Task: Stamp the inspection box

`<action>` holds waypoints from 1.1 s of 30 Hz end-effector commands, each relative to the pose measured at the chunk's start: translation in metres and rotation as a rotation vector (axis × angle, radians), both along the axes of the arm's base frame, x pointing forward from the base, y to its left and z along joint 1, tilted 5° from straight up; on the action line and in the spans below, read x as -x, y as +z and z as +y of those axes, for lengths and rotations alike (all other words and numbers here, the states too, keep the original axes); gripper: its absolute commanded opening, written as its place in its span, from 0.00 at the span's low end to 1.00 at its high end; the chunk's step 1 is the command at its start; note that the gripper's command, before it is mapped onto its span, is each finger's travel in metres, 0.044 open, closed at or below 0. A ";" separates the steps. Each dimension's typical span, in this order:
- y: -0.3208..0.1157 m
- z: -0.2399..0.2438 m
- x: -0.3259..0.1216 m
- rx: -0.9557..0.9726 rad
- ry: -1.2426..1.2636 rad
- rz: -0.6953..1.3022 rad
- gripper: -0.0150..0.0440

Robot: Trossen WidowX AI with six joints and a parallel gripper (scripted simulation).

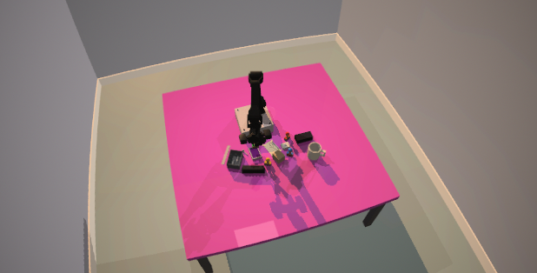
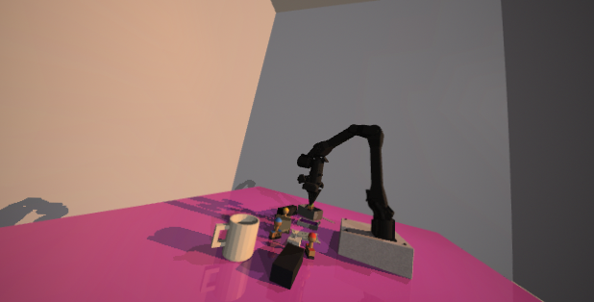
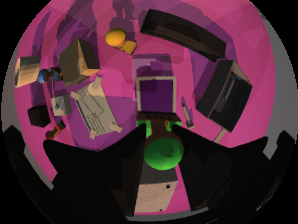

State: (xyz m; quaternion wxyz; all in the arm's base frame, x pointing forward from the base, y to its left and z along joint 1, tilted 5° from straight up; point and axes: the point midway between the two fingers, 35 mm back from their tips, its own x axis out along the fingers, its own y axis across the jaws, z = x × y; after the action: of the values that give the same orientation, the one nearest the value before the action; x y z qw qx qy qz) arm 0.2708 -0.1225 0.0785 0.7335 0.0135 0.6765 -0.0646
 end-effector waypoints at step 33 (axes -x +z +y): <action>-0.005 0.111 -0.007 -0.071 -0.815 -0.057 0.25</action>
State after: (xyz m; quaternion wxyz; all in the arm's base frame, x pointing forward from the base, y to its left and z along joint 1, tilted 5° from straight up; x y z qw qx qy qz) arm 0.2813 -0.0186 0.0752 0.6771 0.2877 0.6058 -0.3030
